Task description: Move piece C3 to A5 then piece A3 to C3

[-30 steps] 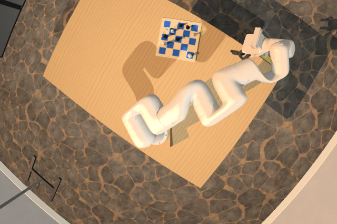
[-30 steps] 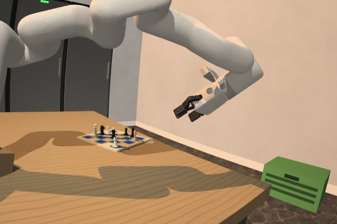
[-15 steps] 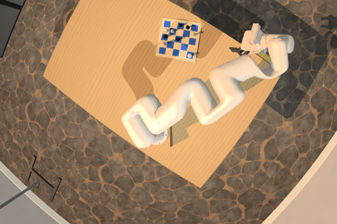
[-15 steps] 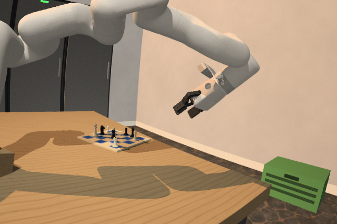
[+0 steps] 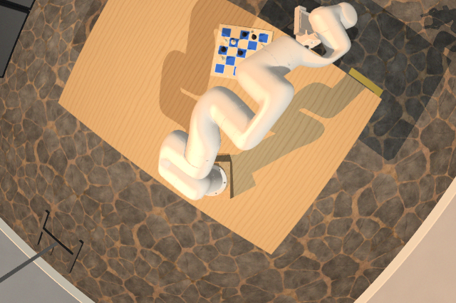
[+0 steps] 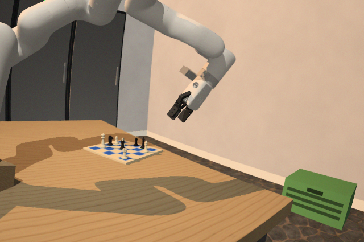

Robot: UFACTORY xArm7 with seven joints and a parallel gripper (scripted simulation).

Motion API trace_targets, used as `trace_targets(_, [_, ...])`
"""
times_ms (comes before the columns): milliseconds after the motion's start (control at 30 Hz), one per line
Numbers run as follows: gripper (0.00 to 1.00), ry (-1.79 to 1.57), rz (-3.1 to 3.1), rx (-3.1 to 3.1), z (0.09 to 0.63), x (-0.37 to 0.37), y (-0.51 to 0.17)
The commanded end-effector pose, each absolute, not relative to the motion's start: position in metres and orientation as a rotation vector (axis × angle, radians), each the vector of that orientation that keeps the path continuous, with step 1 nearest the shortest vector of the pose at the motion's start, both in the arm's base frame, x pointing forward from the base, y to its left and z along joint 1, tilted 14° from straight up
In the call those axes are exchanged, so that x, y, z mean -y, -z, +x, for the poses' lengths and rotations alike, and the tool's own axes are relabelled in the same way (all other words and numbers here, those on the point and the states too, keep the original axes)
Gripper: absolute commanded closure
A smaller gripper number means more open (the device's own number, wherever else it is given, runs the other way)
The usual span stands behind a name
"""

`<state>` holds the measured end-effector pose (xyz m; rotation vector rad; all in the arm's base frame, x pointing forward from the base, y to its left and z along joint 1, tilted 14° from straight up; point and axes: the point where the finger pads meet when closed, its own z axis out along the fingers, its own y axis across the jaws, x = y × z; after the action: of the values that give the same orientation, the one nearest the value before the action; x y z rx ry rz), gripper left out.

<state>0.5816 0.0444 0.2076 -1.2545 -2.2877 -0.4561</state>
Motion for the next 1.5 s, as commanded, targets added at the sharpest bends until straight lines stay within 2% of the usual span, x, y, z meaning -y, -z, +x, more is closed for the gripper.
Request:
trace_targets(0, [0.00,0.453,-1.252,2.515,0.567,-0.074,-0.211])
trace_targets(100, [0.00,0.453,-1.252,2.515,0.567,-0.074,-0.211])
trace_targets(400, [0.00,0.345,-0.932,2.914,0.512,-0.132,-0.216])
trace_targets(500, [0.00,0.345,-0.932,2.914,0.512,-0.132,-0.216])
trace_targets(900, [0.00,0.298,-0.418,3.267,0.443,-0.184,-0.216])
trace_targets(1467, [0.00,0.297,-0.389,3.281,0.439,-0.186,-0.216])
